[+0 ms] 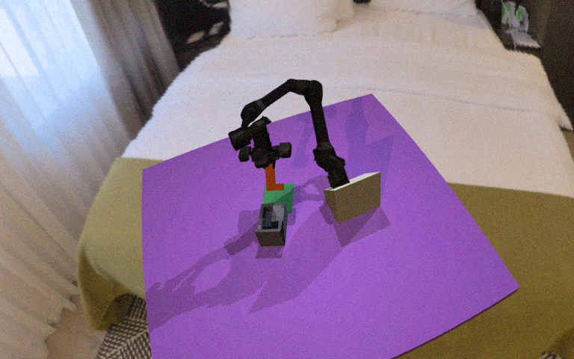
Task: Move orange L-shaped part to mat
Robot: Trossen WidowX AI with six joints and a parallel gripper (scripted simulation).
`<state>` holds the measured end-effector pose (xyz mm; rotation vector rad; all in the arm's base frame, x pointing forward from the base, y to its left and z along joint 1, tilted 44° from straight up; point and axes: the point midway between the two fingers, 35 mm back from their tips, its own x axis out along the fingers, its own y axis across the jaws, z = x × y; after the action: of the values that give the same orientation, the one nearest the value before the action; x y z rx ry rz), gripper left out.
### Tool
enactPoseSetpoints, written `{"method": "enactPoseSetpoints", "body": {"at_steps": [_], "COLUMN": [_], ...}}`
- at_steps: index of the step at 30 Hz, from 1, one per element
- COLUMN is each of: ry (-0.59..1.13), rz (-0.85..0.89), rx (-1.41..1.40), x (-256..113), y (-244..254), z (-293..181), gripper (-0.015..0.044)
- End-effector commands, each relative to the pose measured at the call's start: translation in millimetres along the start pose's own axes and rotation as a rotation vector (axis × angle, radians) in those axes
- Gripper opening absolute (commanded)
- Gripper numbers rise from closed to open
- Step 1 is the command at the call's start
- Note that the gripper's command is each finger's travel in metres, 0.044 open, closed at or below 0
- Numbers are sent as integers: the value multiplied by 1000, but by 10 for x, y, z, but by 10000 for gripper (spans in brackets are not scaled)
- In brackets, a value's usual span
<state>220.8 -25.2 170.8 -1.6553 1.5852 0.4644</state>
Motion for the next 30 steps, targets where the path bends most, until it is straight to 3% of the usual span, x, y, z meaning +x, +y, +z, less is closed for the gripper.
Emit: {"method": "enactPoseSetpoints", "body": {"at_steps": [1, 30], "ry": [2, 2], "rz": [-2, -3], "rx": [-4, -4], "x": [-1, 419], "y": [13, 8], "z": [-59, -60], "gripper": [0, 0]}}
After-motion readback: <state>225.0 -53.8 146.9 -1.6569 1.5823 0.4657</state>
